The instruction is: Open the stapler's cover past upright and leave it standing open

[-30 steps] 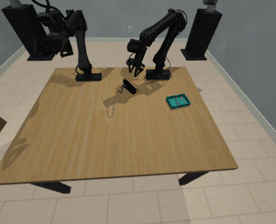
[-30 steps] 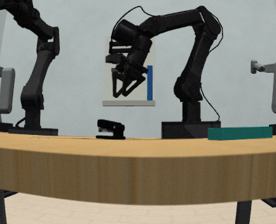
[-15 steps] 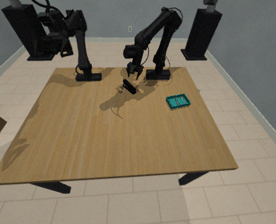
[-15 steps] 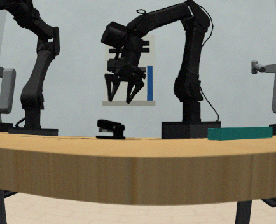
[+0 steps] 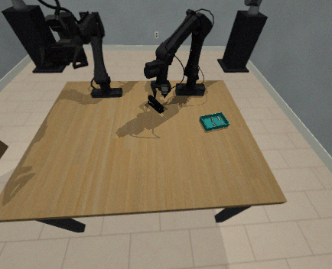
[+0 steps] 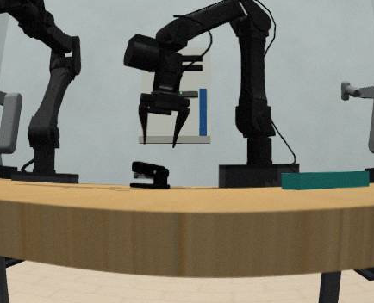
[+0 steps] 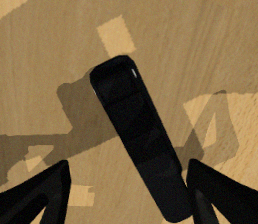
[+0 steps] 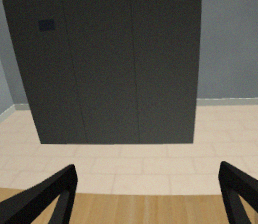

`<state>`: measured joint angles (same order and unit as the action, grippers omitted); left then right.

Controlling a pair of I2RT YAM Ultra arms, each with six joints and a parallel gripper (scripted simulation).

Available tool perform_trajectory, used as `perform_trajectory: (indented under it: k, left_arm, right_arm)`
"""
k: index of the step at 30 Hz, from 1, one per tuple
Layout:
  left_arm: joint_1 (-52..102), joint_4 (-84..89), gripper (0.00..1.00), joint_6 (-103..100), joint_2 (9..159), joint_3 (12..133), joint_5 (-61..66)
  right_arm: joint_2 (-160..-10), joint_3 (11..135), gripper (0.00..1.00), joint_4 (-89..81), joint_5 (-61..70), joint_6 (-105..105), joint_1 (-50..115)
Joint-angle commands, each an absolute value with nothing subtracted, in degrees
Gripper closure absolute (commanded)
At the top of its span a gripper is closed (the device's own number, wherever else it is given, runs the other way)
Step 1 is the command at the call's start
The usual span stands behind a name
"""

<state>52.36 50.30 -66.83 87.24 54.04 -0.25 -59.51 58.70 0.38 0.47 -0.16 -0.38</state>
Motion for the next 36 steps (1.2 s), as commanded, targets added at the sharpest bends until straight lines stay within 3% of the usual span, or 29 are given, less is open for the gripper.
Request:
perform_trajectory:
  k: [1,9,36]
  left_arm:
    - [51.2,52.7,0.38,-78.6,90.1,57.3,0.3]
    - [50.0,54.6,0.38,-90.4,95.8,60.9,0.4]
    - [49.8,47.7,0.38,-89.7,99.4,57.2,0.2]
  right_arm:
    - [-59.8,60.3,0.0,0.3,0.0,0.0,0.0]
    - [-59.8,60.3,0.0,0.3,0.0,0.0,0.0]
    - [-59.8,60.3,0.0,0.3,0.0,0.0,0.0]
